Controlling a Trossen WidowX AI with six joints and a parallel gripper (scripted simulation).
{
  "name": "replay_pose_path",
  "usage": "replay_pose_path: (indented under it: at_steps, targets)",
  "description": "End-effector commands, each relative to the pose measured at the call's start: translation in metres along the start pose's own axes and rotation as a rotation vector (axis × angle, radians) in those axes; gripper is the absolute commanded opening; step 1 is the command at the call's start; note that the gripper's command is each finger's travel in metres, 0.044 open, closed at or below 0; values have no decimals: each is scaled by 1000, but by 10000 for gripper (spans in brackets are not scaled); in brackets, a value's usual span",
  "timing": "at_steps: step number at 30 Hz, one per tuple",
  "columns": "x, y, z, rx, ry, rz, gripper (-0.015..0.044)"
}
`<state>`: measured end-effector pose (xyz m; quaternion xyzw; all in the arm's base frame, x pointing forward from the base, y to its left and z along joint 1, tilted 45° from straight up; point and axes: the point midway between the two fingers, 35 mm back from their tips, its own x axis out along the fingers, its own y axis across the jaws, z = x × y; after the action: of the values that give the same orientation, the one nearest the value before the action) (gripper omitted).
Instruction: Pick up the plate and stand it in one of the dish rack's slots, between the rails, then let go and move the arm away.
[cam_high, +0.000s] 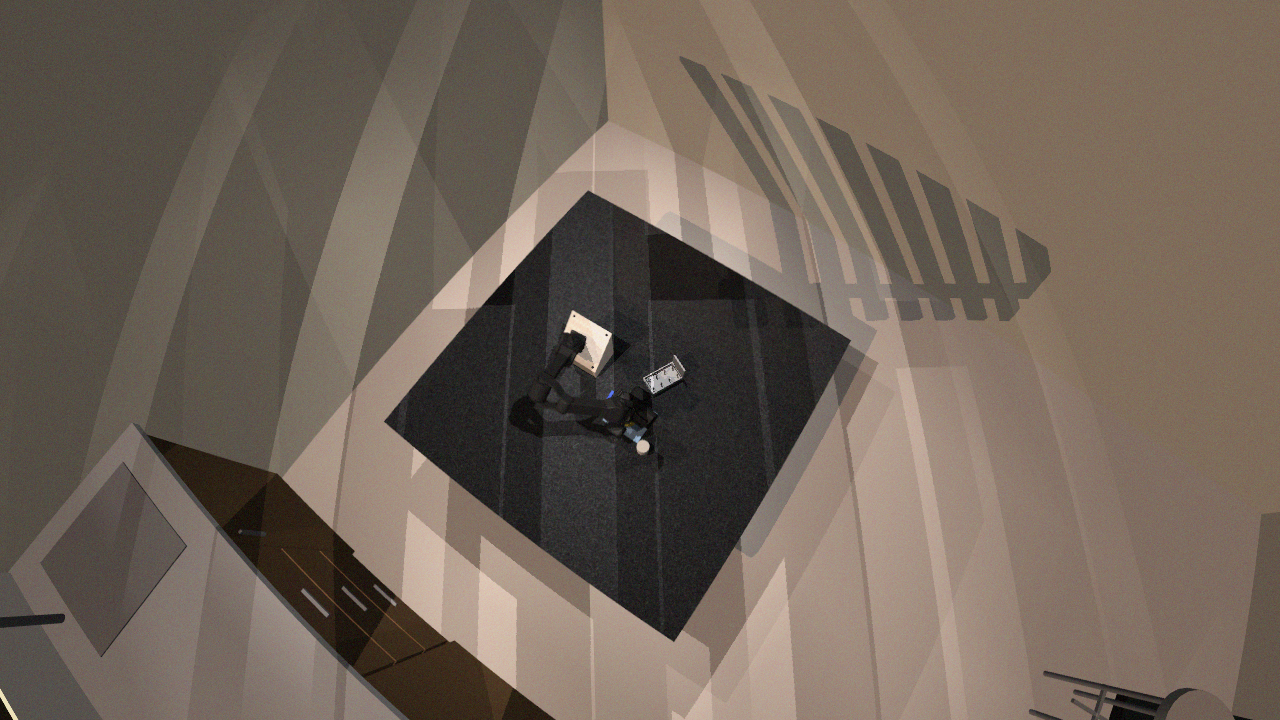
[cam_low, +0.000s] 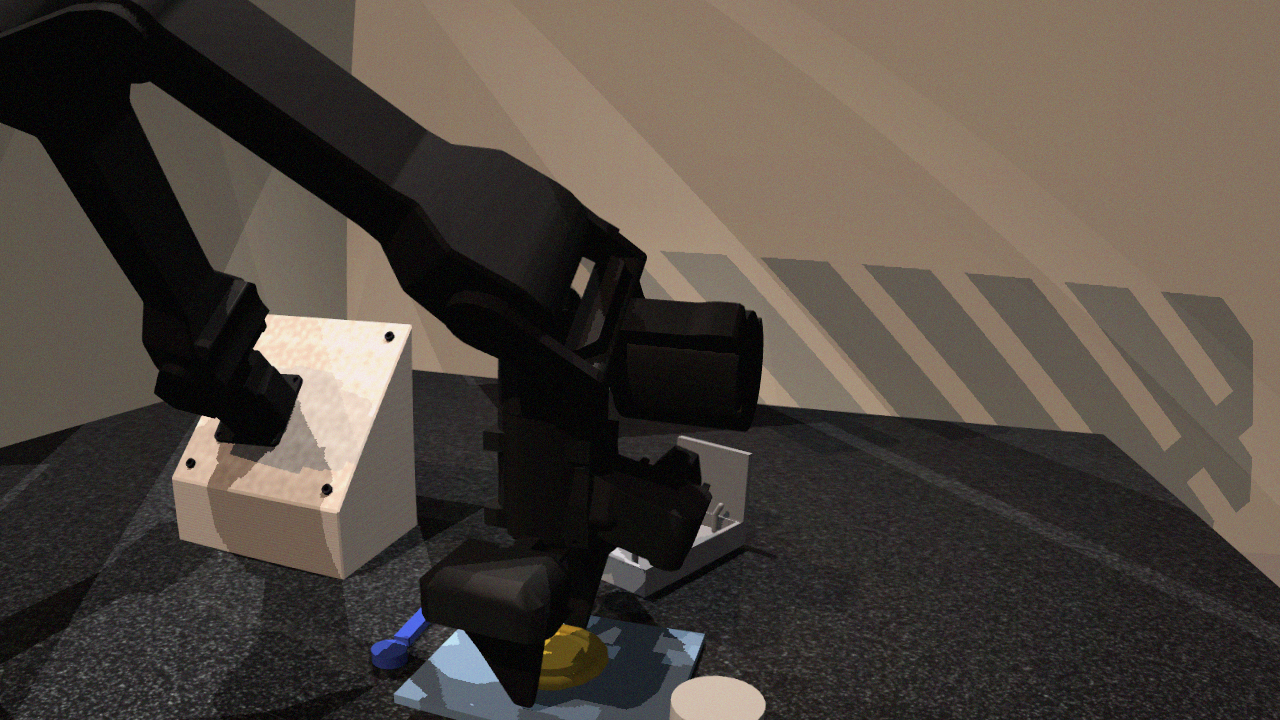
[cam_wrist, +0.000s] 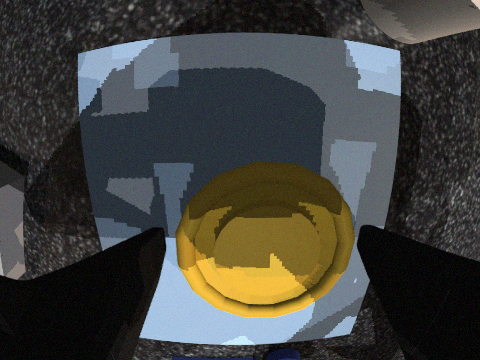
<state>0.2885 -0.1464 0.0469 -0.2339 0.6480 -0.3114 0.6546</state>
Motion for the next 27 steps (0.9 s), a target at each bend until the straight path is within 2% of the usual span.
replay_pose_path:
  at_steps: [1,7,18,27]
  targets:
    - [3,0,-1,-6,1,-3,367]
    - [3,0,-1,-6,1,-3,367]
    - [3,0,-1,-6,1,-3,294]
    - [-29,5,8,-6,-1,11,58]
